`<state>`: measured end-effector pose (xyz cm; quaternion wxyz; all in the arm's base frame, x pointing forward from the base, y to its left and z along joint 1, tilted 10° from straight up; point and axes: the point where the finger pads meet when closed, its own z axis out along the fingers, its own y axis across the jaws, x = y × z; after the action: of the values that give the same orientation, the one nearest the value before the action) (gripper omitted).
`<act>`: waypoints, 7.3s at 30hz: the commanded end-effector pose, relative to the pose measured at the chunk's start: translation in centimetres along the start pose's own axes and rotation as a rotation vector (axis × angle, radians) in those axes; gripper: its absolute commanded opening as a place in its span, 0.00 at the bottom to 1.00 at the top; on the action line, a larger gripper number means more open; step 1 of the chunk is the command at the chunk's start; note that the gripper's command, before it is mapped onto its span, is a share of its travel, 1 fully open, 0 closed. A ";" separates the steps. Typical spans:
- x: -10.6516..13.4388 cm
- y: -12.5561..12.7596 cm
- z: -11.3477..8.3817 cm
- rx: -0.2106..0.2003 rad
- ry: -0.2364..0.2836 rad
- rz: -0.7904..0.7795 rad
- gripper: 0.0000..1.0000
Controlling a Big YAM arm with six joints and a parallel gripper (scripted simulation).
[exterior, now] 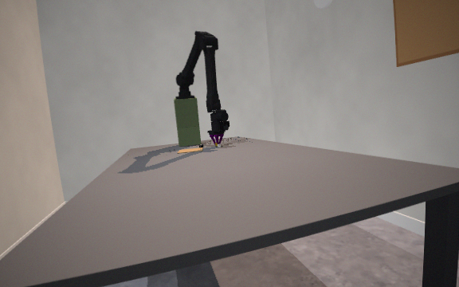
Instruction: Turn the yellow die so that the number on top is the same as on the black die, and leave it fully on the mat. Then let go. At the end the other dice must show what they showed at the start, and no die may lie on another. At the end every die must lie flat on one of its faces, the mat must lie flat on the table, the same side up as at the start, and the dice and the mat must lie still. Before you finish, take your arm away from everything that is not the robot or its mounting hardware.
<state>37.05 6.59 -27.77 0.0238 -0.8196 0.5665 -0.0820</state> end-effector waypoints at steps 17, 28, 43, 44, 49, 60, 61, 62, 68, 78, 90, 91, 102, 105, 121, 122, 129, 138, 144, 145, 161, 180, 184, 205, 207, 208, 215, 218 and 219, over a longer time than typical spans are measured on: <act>-0.3 -0.8 -2.5 0.016 -0.005 -0.006 0.14; -0.3 -0.9 -8.9 0.021 -0.002 -0.001 0.14; -0.1 -0.4 -10.0 0.013 -0.001 0.002 0.14; -0.1 -0.4 -10.0 0.013 -0.001 0.002 0.14; 3.4 -0.9 -9.7 0.003 -0.007 0.206 0.14; 9.8 -0.4 -9.3 -0.001 -0.009 0.603 0.14; 10.4 -0.3 -9.3 -0.001 -0.009 0.639 0.14; 11.1 -0.2 -9.3 -0.001 -0.009 0.676 0.14; 15.0 0.6 -9.3 0.003 -0.009 0.905 0.14; 20.1 2.4 -9.4 0.011 -0.009 1.206 0.14; 19.6 3.0 -9.4 0.206 -0.282 1.171 0.14; 19.6 3.0 -9.4 0.252 -0.349 1.165 0.14; 19.9 3.0 -9.4 0.654 -0.931 1.057 0.14; 20.2 1.7 -10.6 0.675 -0.945 1.022 0.14; 19.1 2.5 -7.2 0.646 -0.959 1.052 0.14; 19.2 2.5 -6.8 0.647 -0.958 1.054 0.14; 19.1 2.4 -4.8 0.645 -0.957 1.052 0.14; 19.1 2.3 -2.1 0.646 -0.958 1.053 0.14; 20.5 1.8 -2.7 0.676 -0.942 1.041 0.14; 20.2 2.0 -2.4 0.664 -0.948 1.050 0.14; 20.1 2.1 -2.3 0.661 -0.949 1.051 0.14; 20.1 2.1 -2.3 0.661 -0.949 1.051 0.14; 20.0 2.1 -2.3 0.660 -0.949 1.052 0.14; 19.3 2.3 -0.8 0.649 -0.956 1.053 0.14; 19.3 2.4 -0.6 0.647 -0.957 1.057 0.14; 19.3 2.4 -0.6 0.647 -0.957 1.057 0.14; 19.3 2.3 -0.6 0.648 -0.956 1.055 0.14; 19.4 2.2 -0.7 0.651 -0.955 1.053 0.14; 19.4 2.2 -0.7 0.651 -0.955 1.053 0.14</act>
<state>41.01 -12.25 -25.34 0.5371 -0.3381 0.7596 0.1421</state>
